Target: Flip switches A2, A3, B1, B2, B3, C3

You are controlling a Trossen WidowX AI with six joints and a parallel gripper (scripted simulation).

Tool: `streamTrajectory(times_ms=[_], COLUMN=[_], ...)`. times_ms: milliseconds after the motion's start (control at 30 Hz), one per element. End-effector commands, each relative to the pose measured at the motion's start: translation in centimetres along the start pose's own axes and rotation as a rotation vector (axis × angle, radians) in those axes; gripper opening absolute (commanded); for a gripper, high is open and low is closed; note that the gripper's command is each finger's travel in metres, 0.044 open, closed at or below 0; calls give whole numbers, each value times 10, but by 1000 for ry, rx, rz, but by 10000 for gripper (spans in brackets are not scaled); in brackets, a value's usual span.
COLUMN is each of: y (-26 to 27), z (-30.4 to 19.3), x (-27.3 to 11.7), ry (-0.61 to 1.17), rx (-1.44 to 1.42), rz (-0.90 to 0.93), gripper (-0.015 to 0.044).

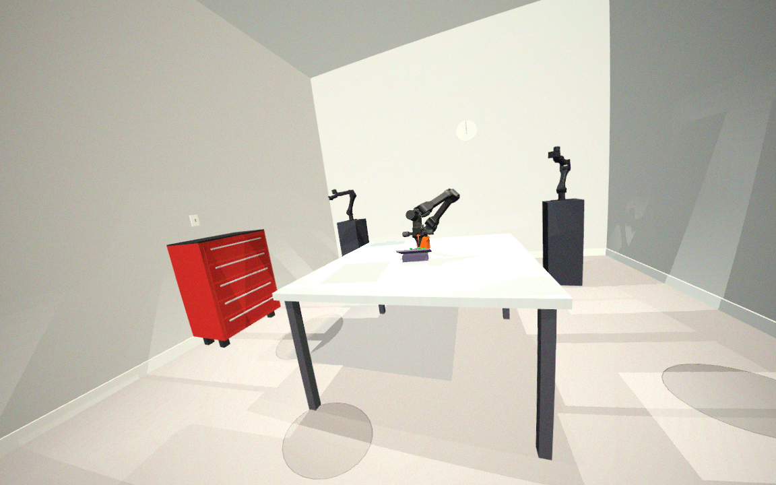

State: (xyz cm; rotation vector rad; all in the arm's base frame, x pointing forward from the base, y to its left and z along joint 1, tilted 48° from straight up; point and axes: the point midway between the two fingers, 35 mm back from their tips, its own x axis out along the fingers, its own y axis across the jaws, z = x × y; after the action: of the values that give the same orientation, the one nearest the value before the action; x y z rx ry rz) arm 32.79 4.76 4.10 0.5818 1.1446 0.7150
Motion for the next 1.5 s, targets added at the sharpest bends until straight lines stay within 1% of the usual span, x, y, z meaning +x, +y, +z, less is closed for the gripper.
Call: streamTrajectory(times_ms=[0,1467], y=[-1,-1], z=[0,0], x=[0,6], ry=[0,0], rx=[6,6], rz=[-3,-3], gripper=[0,0])
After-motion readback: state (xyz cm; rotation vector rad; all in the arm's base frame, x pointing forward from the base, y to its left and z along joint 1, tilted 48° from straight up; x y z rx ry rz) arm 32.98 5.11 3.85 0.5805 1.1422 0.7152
